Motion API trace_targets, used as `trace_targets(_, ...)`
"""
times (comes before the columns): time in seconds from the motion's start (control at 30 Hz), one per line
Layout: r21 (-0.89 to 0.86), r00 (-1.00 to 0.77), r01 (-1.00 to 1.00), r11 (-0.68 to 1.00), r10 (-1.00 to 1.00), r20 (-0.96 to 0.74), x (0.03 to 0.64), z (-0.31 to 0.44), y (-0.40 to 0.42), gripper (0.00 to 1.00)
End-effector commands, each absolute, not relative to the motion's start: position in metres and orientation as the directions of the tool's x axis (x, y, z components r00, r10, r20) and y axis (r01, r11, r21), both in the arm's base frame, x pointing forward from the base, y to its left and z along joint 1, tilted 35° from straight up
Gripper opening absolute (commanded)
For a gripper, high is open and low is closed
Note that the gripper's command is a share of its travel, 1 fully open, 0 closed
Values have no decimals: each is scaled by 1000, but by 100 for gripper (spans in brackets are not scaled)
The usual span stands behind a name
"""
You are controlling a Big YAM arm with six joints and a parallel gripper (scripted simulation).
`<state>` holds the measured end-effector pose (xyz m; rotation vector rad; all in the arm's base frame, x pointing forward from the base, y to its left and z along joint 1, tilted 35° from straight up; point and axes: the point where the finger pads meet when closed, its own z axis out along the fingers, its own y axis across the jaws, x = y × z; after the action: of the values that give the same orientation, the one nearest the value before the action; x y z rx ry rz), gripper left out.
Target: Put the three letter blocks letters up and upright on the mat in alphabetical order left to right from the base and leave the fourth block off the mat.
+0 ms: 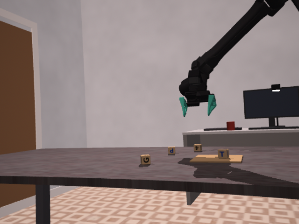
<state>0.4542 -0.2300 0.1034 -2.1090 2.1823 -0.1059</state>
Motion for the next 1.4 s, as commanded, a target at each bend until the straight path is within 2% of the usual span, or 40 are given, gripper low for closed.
trace_targets(0.0,-110,-23,-994,26,-999,-35,457,98,-227,100)
trace_targets(0.77,-137,-66,-988,68,-998,-18,462,108,-217,100)
trace_targets(0.93,-129,-160,-978,161,-987,-15,461,104,-209,100)
trace_targets(1.13,-120,-355,-928,353,-935,-5,460,96,-194,100)
trace_targets(1.2,-120,-355,-928,353,-935,-5,460,96,-194,100)
trace_targets(1.37,-120,-479,-872,476,-878,2,459,90,-183,100)
